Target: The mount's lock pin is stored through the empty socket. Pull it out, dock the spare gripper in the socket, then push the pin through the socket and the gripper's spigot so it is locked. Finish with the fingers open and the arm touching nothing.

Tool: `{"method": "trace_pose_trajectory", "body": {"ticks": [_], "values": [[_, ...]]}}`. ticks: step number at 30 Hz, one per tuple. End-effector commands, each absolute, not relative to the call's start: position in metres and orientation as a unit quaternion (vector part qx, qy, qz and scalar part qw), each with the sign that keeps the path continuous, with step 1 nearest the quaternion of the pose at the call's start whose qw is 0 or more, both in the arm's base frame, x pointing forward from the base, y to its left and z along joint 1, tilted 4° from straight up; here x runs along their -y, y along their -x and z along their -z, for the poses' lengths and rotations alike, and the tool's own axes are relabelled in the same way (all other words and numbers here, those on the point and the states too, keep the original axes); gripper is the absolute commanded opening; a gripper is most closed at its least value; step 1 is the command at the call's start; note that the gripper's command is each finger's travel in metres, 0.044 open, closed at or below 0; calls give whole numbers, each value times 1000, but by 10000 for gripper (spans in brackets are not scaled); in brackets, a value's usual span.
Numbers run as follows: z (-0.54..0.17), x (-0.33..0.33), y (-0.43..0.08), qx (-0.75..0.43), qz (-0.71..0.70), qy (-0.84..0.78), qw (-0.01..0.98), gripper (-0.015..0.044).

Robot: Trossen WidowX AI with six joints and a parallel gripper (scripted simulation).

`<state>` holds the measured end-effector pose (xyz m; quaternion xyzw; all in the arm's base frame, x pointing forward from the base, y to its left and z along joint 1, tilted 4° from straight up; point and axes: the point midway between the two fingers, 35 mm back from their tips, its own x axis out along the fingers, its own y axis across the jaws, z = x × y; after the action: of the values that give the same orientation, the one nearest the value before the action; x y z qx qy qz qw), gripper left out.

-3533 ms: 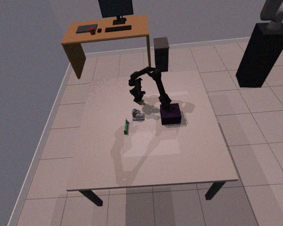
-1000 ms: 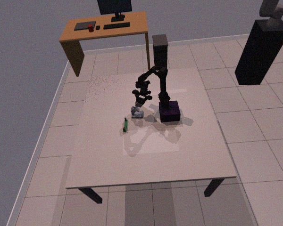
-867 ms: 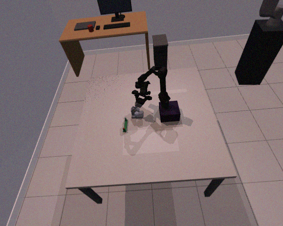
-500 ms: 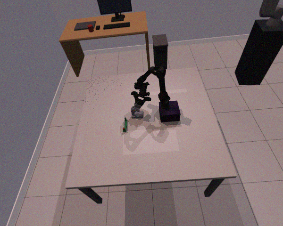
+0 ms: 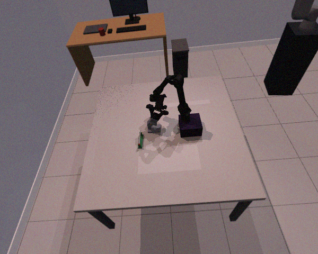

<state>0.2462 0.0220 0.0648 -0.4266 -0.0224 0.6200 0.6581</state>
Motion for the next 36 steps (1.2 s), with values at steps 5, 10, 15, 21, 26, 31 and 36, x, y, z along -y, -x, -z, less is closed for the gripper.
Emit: {"method": "trace_pose_trajectory", "body": {"ticks": [5, 10, 15, 21, 26, 31, 36], "values": [[-59, -23, -254, 28, -617, 425, 662, 0], [-54, -23, -258, 28, -616, 425, 662, 0], [-51, -23, -260, 28, -616, 425, 662, 0], [-51, -23, -257, 24, -620, 423, 661, 0], [-51, -23, -257, 24, -620, 423, 661, 26], [-51, -23, -257, 24, -620, 423, 661, 157], [-51, -23, -257, 24, -620, 423, 661, 289]]}}
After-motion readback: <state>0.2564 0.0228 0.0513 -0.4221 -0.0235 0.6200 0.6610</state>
